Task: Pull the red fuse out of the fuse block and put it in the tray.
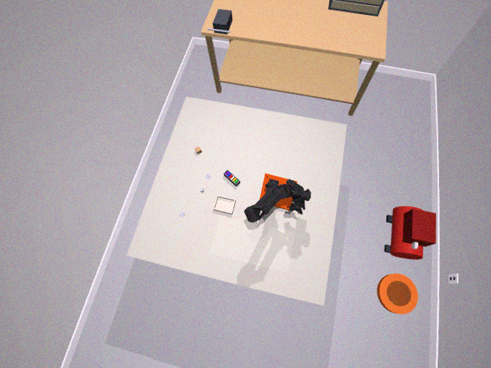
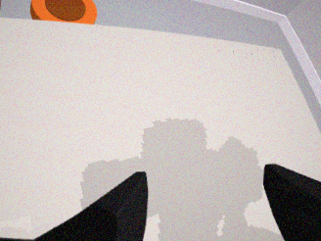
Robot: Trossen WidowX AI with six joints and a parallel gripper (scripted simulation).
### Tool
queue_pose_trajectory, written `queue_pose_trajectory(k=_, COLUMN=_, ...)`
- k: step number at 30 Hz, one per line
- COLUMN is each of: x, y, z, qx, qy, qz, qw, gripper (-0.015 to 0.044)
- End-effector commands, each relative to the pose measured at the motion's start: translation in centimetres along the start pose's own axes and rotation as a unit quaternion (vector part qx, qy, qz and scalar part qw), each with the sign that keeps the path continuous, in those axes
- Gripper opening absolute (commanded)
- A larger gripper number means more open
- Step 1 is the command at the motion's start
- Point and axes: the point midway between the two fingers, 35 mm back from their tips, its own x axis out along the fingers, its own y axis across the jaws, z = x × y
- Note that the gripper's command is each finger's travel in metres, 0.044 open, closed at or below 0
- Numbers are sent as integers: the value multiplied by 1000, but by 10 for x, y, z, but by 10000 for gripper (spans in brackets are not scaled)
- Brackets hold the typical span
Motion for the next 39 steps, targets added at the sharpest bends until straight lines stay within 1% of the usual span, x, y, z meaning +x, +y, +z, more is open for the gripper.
queue_pose_trajectory(k=1, x=0, y=1, z=1, qx=-1, qy=-3, qz=2, qw=1000, gripper=211)
queue_pose_trajectory(k=4, x=-9, y=9, z=18, qx=-21, qy=-44, qz=25, qw=998, gripper=133)
queue_pose_trajectory(k=6, x=-22, y=20, z=38, qx=-48, qy=-99, qz=55, qw=992, gripper=80)
queue_pose_trajectory(k=7, x=-32, y=27, z=49, qx=-64, qy=-132, qz=73, qw=987, gripper=65)
queue_pose_trajectory(k=10, x=-66, y=47, z=79, qx=-116, qy=-227, qz=123, qw=959, gripper=65)
queue_pose_trajectory(k=13, x=-108, y=67, z=100, qx=-173, qy=-320, qz=167, qw=917, gripper=65)
queue_pose_trajectory(k=16, x=-155, y=86, z=112, qx=-230, qy=-406, qz=204, qw=861, gripper=65)
queue_pose_trajectory(k=19, x=-204, y=102, z=112, qx=-287, qy=-484, qz=235, qw=792, gripper=65)
queue_pose_trajectory(k=24, x=-286, y=124, z=91, qx=-381, qy=-593, qz=267, qw=657, gripper=65)
queue_pose_trajectory(k=30, x=-370, y=138, z=33, qx=-481, qy=-683, qz=279, qw=473, gripper=65)
queue_pose_trajectory(k=32, x=-386, y=134, z=11, qx=-482, qy=-696, qz=296, qw=442, gripper=65)
queue_pose_trajectory(k=36, x=-417, y=136, z=-36, qx=-535, qy=-721, qz=290, qw=332, gripper=65)
queue_pose_trajectory(k=39, x=-435, y=135, z=-74, qx=-570, qy=-731, qz=280, qw=248, gripper=65)
